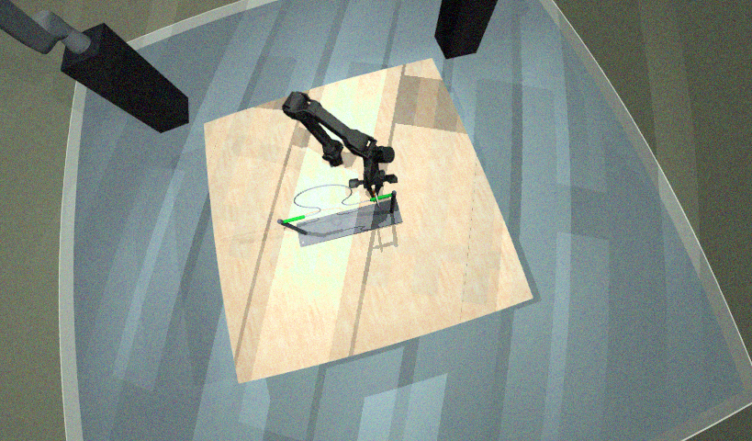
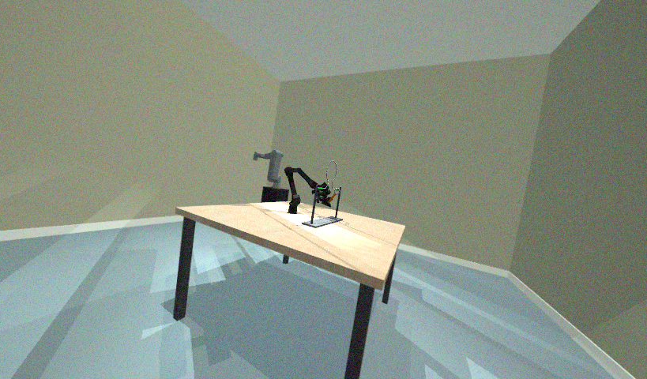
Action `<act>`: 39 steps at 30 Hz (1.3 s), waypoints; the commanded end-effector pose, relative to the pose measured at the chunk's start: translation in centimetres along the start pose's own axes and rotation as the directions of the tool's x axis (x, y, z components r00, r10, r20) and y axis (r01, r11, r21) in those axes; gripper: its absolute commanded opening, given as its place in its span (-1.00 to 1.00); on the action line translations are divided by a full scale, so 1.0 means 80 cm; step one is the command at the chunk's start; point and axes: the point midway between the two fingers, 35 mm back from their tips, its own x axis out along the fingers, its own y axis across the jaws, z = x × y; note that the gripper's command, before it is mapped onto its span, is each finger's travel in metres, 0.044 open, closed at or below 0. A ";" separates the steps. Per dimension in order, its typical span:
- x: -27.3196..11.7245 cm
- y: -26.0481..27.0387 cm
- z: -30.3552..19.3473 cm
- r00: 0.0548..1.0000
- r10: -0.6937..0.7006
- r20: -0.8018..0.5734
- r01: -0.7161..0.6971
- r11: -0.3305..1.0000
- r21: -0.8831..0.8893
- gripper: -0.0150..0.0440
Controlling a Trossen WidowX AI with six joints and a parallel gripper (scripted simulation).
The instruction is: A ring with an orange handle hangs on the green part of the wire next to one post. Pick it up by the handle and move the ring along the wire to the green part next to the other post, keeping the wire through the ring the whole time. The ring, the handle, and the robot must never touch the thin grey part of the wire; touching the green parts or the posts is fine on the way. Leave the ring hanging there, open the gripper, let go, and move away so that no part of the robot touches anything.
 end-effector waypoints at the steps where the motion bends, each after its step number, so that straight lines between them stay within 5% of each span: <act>1: 0.000 0.000 0.000 1.000 0.000 0.000 0.000 1.000 0.000 -0.91; 12: -0.002 0.000 0.000 1.000 0.000 -0.001 0.000 1.000 0.000 0.05; 27: -0.061 0.000 -0.001 1.000 -0.001 -0.004 0.001 1.000 0.004 0.05; 39: -0.062 0.000 -0.001 1.000 -0.001 -0.003 0.001 1.000 0.004 0.05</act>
